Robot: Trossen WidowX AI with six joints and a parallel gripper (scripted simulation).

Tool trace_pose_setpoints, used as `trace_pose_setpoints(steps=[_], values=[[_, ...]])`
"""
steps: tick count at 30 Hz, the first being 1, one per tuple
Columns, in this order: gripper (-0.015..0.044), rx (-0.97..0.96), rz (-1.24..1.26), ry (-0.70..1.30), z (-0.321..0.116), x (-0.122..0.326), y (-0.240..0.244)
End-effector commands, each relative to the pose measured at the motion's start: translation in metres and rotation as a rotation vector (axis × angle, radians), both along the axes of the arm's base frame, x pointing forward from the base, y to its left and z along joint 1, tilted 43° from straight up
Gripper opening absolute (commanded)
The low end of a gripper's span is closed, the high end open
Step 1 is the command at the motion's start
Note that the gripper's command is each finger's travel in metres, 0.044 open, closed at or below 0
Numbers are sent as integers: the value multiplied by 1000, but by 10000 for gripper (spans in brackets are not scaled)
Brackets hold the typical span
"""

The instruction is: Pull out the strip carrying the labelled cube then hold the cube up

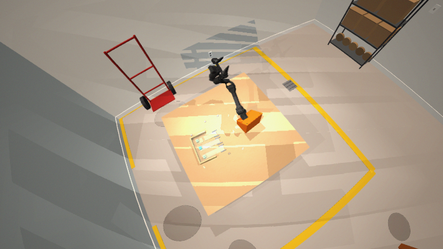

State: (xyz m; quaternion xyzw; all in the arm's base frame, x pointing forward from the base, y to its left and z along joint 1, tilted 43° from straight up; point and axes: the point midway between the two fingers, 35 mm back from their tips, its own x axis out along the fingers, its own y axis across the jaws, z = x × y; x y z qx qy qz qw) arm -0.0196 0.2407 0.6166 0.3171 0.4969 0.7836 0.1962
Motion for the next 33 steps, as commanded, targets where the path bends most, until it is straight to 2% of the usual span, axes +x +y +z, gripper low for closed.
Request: trace_pose_setpoints(steps=[1,10,18,25,33], values=[[400,4,-5,2,0,1,1],[400,165,-345,59,-33,67,57],[400,180,-847,6,-102,161,103],[400,42,-1288,-198,-192,238,113],[400,-293,-1674,-610,-311,303,83]])
